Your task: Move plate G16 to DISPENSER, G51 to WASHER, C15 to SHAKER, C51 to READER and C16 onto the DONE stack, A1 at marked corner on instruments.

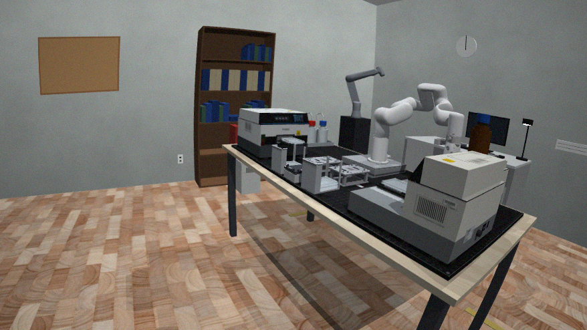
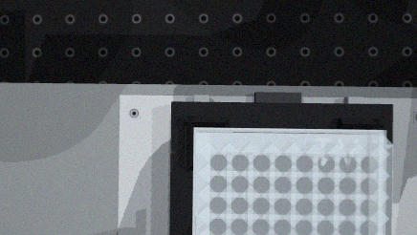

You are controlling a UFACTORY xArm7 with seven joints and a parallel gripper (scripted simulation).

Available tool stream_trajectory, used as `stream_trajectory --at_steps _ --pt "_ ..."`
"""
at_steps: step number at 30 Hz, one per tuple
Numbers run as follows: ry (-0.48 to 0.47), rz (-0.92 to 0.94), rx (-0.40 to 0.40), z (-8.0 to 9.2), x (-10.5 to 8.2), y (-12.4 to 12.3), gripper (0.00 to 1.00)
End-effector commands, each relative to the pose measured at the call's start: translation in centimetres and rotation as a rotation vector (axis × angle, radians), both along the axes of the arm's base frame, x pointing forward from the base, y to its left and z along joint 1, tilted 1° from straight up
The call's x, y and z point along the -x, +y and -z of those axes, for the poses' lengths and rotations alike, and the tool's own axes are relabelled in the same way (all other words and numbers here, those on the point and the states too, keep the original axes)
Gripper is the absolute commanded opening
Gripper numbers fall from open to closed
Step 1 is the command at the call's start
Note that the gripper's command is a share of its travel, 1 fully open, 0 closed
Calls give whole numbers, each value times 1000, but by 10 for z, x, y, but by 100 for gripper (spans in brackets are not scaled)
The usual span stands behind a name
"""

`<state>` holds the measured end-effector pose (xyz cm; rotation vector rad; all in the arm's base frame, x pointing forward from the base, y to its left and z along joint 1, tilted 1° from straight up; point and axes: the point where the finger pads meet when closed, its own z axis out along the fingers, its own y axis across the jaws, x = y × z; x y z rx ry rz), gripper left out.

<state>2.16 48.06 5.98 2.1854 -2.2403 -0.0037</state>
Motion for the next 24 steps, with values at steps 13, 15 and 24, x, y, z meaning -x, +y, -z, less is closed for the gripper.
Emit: stream_trajectory --at_steps 13,15,24 --pt "0 0 -5 -18 -1 1 0" --pt "0 0 -5 -21 -1 1 0" --pt "-1 0 -5 -30 -1 1 0"
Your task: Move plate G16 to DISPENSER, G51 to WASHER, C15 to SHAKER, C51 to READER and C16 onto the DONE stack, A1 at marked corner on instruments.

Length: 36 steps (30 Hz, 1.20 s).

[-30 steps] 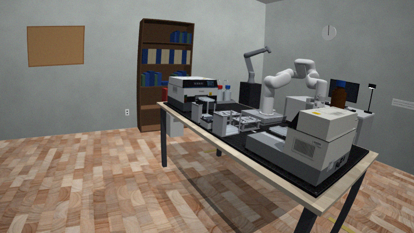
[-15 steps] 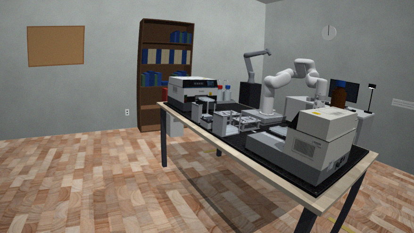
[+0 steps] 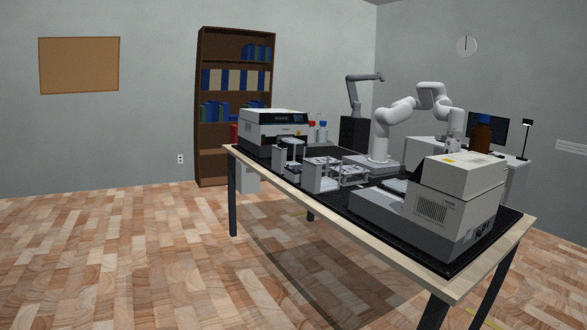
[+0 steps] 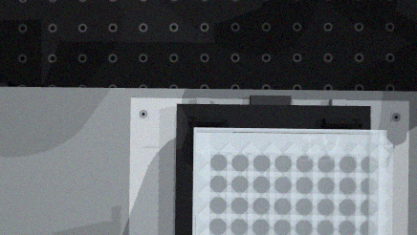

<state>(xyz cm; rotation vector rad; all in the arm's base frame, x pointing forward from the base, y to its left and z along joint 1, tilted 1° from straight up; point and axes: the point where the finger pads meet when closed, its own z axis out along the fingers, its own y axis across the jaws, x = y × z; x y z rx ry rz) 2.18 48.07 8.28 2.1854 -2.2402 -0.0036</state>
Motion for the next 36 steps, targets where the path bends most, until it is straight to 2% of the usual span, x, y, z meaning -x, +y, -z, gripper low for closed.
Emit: stream_trajectory --at_steps 1,36 --pt "-1 0 -5 -9 -1 1 0" --pt "-1 0 -5 -50 -1 1 0"
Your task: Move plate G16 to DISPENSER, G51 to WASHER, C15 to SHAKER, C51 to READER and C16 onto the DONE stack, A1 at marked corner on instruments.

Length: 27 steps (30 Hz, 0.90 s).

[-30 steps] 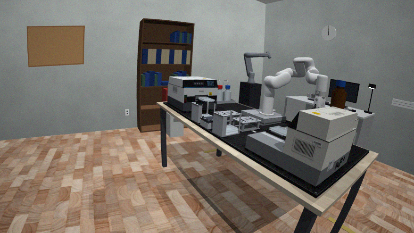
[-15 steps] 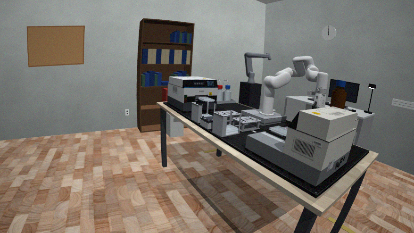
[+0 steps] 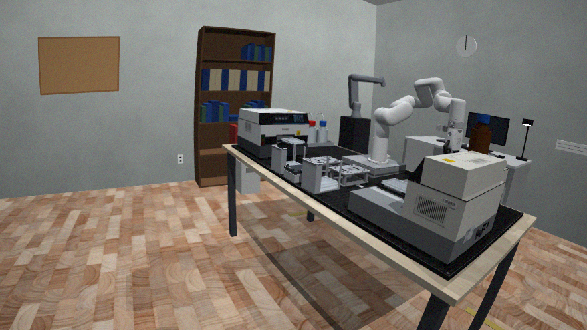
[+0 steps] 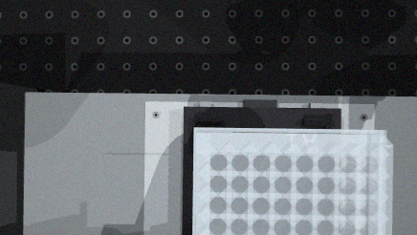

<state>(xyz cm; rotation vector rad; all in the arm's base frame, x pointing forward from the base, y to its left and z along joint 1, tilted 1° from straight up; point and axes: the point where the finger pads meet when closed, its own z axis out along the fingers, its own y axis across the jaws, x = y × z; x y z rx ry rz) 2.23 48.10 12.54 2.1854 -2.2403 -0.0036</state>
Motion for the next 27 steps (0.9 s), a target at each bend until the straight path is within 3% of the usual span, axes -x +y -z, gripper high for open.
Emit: stream_trajectory --at_steps 1,27 --pt "-1 0 -5 -9 -1 1 0" --pt "-1 0 -5 -38 -1 1 0"
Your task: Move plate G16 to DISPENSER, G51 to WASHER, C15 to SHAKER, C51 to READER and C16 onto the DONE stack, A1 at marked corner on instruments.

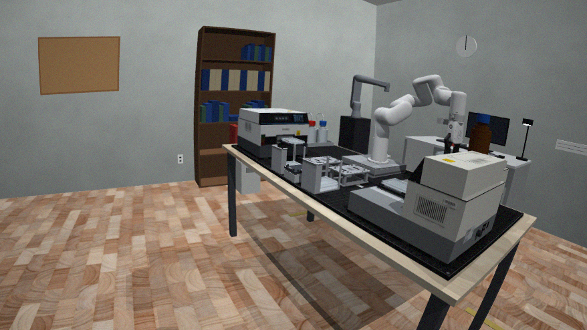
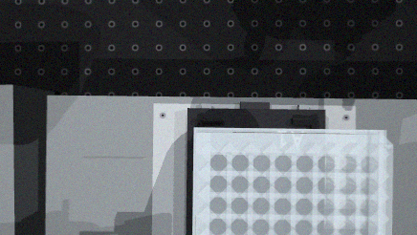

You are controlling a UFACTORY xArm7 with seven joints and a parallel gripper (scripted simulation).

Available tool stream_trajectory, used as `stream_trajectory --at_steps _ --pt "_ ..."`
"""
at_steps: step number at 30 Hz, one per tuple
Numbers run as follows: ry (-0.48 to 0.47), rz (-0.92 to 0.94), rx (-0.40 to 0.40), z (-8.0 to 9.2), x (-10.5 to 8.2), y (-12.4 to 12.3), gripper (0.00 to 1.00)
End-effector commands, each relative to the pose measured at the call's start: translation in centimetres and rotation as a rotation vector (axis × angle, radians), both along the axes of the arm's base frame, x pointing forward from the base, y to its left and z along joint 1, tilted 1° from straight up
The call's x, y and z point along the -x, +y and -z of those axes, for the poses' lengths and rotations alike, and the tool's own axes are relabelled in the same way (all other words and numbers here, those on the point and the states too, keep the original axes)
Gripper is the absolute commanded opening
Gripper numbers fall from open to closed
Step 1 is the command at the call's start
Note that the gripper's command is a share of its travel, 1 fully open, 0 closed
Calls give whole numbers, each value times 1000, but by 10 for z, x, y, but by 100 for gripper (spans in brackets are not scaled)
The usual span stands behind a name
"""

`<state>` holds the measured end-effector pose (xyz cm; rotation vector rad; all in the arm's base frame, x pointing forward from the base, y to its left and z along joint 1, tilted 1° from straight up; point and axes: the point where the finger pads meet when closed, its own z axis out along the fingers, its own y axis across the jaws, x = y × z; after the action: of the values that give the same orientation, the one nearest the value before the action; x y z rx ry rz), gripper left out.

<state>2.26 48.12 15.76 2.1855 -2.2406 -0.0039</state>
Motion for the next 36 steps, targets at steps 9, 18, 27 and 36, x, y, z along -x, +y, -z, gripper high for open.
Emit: stream_trajectory --at_steps 9,18,27,36 --pt "-1 0 -4 -18 -1 1 0" --pt "-1 0 -4 -18 -1 1 0" --pt "0 -70 -5 -18 -1 -19 0" --pt "0 -122 -5 -18 -1 -42 0"
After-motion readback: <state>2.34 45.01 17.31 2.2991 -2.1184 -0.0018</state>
